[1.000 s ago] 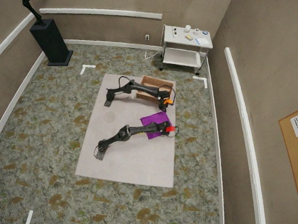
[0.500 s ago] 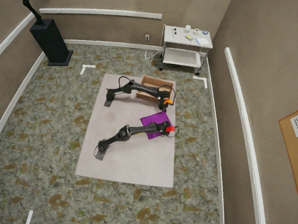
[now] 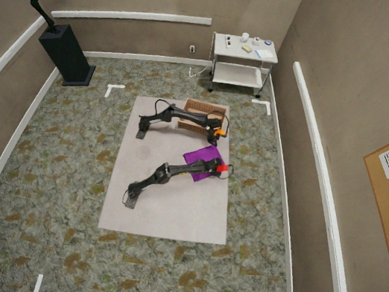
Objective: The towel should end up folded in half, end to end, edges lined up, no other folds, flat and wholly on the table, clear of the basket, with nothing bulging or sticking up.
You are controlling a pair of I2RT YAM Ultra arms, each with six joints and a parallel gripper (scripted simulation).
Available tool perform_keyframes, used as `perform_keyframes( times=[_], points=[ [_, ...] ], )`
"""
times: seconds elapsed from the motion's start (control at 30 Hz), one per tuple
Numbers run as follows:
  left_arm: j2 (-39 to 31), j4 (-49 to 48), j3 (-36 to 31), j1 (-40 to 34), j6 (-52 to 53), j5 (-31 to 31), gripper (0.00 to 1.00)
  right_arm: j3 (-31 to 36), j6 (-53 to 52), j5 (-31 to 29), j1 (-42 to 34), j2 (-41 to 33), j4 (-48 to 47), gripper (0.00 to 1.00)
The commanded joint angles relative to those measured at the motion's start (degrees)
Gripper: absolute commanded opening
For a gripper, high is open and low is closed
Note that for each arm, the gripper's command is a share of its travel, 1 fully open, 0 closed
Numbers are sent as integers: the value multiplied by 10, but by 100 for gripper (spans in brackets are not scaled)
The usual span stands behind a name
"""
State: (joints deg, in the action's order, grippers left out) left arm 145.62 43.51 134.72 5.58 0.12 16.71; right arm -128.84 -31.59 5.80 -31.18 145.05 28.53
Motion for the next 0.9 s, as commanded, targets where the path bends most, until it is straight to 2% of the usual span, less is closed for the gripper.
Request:
perform_keyframes(
  times=[0.0, 0.8, 0.87],
  points=[
    [-23, -16, 11, 6, 1, 8, 78, -16, 5, 2, -4, -21, -2, 84],
    [-23, -16, 11, 6, 0, 8, 78, -16, 5, 2, -4, -21, -2, 84],
    [-39, -10, -25, 8, 2, 9, 78, 22, 5, 3, -3, -38, 0, 84]
  ],
)
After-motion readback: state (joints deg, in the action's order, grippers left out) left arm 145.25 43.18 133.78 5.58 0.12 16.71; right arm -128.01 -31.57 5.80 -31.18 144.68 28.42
